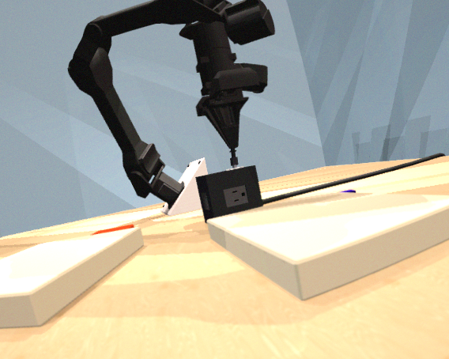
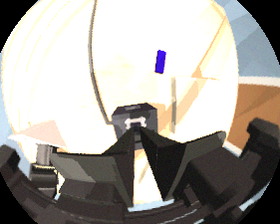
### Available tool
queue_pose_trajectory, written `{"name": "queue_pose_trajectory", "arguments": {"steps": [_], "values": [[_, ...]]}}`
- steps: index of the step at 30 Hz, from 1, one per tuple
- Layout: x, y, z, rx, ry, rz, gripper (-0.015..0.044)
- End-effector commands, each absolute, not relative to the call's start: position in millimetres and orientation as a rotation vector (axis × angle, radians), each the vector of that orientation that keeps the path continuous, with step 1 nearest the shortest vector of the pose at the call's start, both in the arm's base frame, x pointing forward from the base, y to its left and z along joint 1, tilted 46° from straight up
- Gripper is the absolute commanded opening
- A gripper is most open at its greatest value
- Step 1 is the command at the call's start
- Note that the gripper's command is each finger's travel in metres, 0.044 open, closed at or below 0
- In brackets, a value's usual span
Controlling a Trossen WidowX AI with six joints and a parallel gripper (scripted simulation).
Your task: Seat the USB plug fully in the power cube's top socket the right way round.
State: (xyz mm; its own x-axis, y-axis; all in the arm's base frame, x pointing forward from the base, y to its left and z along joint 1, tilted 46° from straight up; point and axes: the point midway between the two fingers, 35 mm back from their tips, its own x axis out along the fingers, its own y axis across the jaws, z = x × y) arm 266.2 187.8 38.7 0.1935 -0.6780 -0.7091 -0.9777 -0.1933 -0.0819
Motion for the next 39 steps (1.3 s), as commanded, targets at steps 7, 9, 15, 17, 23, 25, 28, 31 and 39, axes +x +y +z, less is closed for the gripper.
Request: {"name": "queue_pose_trajectory", "arguments": {"steps": [7, 9, 15, 17, 23, 25, 28, 31, 39], "values": [[266, 188, 39, -1.942, 1.541, 0.736, 0.0000], [266, 188, 39, -1.942, 1.541, 0.736, 0.0000], [266, 188, 39, -1.942, 1.541, 0.736, 0.0000], [266, 188, 39, -1.942, 1.542, 0.736, 0.0000], [265, 191, 42, -1.942, 1.542, 0.737, 0.0000], [265, 192, 43, -1.942, 1.542, 0.737, 0.0000], [265, 193, 44, -1.942, 1.542, 0.737, 0.0000], [264, 194, 45, -1.942, 1.542, 0.737, 0.0000], [263, 198, 49, -1.942, 1.542, 0.737, 0.0000]]}}
